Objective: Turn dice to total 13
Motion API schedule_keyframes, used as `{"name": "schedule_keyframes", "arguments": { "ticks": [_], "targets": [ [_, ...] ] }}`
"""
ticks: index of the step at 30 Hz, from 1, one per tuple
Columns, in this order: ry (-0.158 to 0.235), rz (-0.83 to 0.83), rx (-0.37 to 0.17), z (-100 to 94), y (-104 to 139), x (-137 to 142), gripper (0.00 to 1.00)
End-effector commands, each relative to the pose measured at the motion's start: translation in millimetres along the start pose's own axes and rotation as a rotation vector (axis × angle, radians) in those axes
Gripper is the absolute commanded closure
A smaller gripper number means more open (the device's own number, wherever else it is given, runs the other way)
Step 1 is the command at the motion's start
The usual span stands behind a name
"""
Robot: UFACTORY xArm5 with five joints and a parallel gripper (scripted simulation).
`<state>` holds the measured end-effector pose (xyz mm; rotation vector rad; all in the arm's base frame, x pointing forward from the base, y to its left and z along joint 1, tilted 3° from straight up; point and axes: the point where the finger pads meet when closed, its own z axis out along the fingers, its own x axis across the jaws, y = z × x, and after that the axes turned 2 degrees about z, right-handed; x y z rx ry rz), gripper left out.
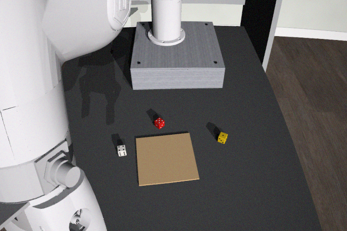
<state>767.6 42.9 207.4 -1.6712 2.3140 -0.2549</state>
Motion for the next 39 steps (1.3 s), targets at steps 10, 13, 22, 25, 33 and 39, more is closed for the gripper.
{"name": "schedule_keyframes", "arguments": {
  "ticks": [10,13,22,25,33,39],
  "targets": [
    [-0.002,0.0,0.005,-2.9,-1.6,-0.6,0.0],
    [-0.002,0.0,0.005,-2.9,-1.6,-0.6,0.0],
    [0.001,-0.022,0.001,-2.5,-0.6,4.2,0.0],
    [0.01,-0.08,-0.011,-1.7,2.6,16.7,0.0],
    [0.027,-0.223,-0.042,-0.2,15.5,48.5,0.0],
    [0.034,-0.32,-0.065,0.4,28.1,70.6,0.0]
  ]
}}
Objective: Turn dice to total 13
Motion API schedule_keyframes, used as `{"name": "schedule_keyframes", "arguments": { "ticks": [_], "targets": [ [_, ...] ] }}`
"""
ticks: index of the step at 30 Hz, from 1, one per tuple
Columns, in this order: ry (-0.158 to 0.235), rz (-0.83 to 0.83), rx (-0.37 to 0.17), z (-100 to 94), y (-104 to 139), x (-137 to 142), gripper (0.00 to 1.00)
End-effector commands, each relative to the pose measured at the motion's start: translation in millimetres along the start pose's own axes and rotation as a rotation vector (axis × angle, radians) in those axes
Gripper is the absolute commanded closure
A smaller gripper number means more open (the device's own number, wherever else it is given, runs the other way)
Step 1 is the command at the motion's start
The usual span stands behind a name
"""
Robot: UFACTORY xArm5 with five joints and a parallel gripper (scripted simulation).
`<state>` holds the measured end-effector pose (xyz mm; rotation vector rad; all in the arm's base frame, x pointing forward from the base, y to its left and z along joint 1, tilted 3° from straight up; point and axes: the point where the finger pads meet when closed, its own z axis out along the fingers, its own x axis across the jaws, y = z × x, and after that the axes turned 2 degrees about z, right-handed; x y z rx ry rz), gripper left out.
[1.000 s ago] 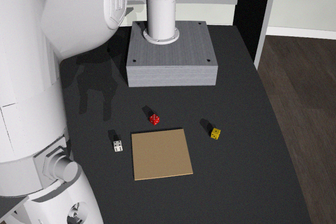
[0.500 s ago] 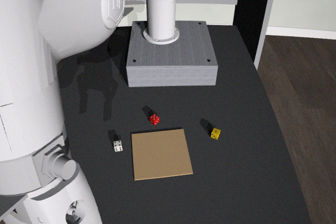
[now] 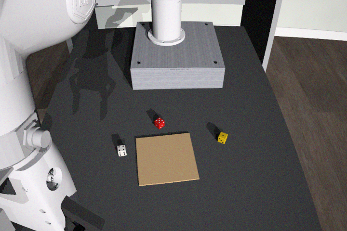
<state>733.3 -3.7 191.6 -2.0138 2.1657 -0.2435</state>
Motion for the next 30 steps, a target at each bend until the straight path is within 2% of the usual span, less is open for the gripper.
{"name": "schedule_keyframes", "arguments": {
  "ticks": [1,2,4,5,7,8,12,14,17,18,20,21,22,23,25,26,29,30],
  "targets": [
    [0.003,-0.071,0.019,-1.4,10.8,12.2,0.0],
    [0.007,-0.124,0.006,0.0,21.8,22.0,0.0],
    [0.007,-0.124,0.006,0.0,21.8,22.0,0.0],
    [0.01,-0.181,-0.008,1.5,34.3,32.0,0.0],
    [0.01,-0.181,-0.008,1.5,34.3,32.0,0.0],
    [0.011,-0.24,-0.022,3.1,48.3,42.1,0.0],
    [0.011,-0.24,-0.022,3.1,48.3,42.1,0.0],
    [0.01,-0.361,-0.053,6.3,80.6,61.6,0.0],
    [0.01,-0.361,-0.053,6.3,80.6,61.6,0.0],
    [0.008,-0.422,-0.068,8.0,98.6,70.8,0.0],
    [0.008,-0.422,-0.068,8.0,98.6,70.8,0.0],
    [0.004,-0.483,-0.083,9.7,117.5,79.4,0.0],
    [0.004,-0.483,-0.083,9.7,117.5,79.4,0.0],
    [-0.001,-0.543,-0.098,11.4,137.0,87.3,0.0],
    [-0.001,-0.543,-0.098,11.4,137.0,87.3,0.0],
    [-0.007,-0.601,-0.112,13.2,157.0,94.5,0.0],
    [-0.007,-0.601,-0.112,13.2,157.0,94.5,0.0],
    [-0.014,-0.657,-0.125,14.9,176.9,100.8,0.0]
  ]
}}
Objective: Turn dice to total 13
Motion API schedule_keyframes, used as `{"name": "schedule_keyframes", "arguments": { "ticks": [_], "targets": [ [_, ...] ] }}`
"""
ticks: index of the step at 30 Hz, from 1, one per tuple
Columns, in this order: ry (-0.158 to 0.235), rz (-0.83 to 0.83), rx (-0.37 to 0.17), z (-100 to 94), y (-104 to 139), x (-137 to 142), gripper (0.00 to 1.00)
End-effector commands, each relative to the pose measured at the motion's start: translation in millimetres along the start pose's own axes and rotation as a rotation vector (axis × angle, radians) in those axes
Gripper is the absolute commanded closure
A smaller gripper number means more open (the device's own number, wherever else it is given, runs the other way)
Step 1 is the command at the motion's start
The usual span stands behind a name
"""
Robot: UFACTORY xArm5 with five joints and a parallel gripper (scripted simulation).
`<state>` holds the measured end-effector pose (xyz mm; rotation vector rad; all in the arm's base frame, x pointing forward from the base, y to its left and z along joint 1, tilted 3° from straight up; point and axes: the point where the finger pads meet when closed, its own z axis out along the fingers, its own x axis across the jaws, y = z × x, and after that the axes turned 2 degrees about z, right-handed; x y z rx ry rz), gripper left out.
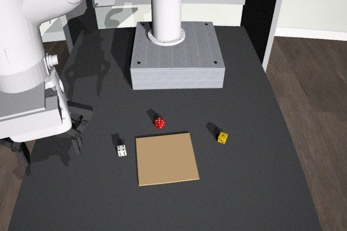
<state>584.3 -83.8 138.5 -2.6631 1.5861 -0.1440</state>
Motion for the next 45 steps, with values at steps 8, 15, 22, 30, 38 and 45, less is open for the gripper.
{"name": "schedule_keyframes", "arguments": {
  "ticks": [8,15,22,30,38,45],
  "targets": [
    [-0.016,-0.279,-0.023,19.1,96.6,-30.6,0.0],
    [-0.04,-0.402,-0.042,30.8,142.3,-51.8,0.0],
    [-0.052,-0.457,-0.049,36.2,162.8,-62.5,0.0],
    [-0.052,-0.457,-0.049,36.2,162.9,-62.6,0.0],
    [-0.052,-0.457,-0.049,36.8,162.9,-62.6,0.0],
    [-0.052,-0.457,-0.049,66.6,163.9,-64.0,0.0]
  ]
}}
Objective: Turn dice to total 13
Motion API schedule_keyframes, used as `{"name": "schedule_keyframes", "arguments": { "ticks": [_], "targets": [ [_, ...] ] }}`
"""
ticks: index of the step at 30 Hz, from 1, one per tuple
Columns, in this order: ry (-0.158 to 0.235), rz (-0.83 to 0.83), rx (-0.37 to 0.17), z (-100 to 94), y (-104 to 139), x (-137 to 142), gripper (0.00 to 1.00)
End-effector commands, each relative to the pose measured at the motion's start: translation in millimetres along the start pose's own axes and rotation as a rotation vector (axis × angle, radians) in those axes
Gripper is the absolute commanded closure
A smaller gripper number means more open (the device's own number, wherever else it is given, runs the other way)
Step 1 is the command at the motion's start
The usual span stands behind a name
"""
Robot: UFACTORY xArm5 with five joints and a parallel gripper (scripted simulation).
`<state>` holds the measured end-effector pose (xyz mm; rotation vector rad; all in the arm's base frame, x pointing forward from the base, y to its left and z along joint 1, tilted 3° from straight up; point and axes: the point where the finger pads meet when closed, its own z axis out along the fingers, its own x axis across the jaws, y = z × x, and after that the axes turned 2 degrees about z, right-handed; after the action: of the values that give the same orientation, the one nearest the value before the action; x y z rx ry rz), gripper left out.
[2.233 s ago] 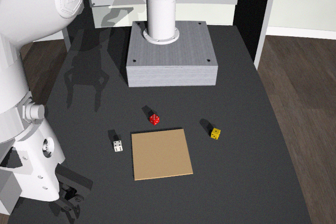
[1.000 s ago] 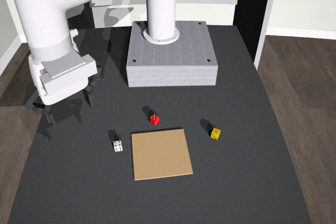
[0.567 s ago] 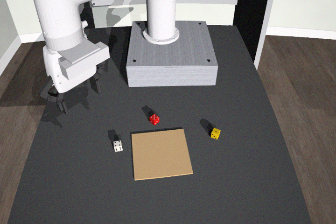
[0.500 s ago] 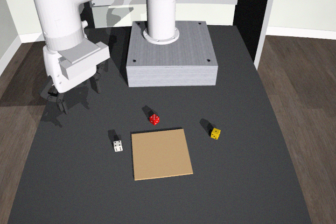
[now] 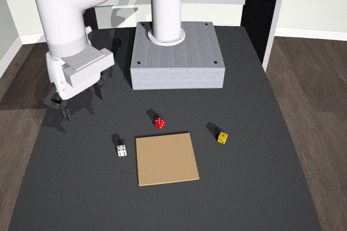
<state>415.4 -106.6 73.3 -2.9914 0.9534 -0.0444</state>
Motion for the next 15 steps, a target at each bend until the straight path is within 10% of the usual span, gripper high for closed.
{"name": "schedule_keyframes", "arguments": {
  "ticks": [1,15],
  "targets": [
    [0.002,0.0,0.001,26.1,-1.0,1.0,0.0],
    [0.002,0.0,0.001,96.7,-2.7,1.4,0.0]
  ]
}}
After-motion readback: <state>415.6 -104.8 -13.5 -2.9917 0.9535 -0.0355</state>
